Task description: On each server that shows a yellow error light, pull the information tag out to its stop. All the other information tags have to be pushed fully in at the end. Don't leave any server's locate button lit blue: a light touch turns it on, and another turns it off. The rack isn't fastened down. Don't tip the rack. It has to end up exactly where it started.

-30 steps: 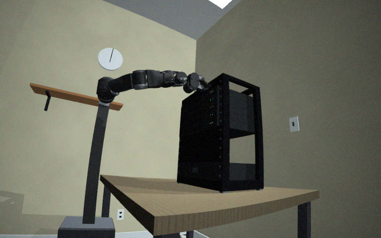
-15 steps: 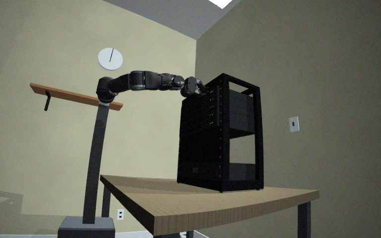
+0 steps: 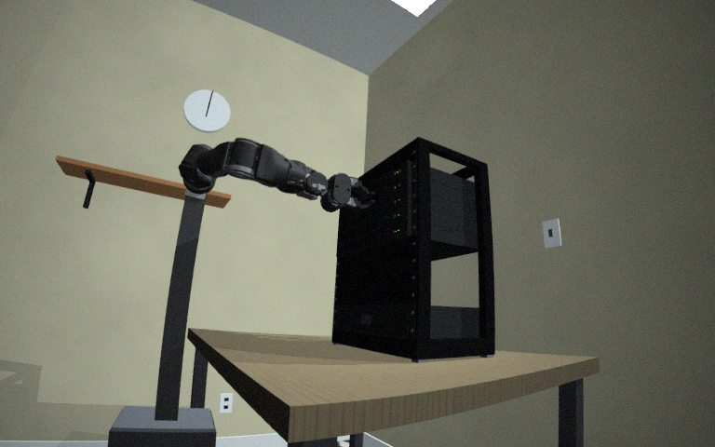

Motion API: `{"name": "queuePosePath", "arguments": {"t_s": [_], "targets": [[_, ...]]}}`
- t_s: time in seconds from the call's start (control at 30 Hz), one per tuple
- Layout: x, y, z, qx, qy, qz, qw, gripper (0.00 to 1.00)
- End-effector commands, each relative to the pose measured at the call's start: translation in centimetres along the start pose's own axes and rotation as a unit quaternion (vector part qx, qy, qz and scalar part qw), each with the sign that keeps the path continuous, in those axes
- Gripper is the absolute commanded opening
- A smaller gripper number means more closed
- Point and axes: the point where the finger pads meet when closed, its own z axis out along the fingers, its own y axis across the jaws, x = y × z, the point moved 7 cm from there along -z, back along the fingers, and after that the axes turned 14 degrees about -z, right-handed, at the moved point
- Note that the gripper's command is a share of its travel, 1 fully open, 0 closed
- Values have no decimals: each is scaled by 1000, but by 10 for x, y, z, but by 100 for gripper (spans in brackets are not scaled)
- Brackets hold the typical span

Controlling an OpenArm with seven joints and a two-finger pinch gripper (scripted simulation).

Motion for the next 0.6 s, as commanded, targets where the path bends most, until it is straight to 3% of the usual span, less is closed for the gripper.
{"name": "queuePosePath", "arguments": {"t_s": [0.0, 0.13, 0.2, 0.43, 0.57], "targets": [[3, -5, -3, -13, -13, 2, 1000, 10], [19, -31, -13, -14, -13, 2, 1000, 10], [19, -31, -13, -14, -13, 2, 1000, 10], [42, -66, -27, -9, -11, 0, 1000, 10], [47, -74, -30, -11, -12, 1, 1000, 10]]}}
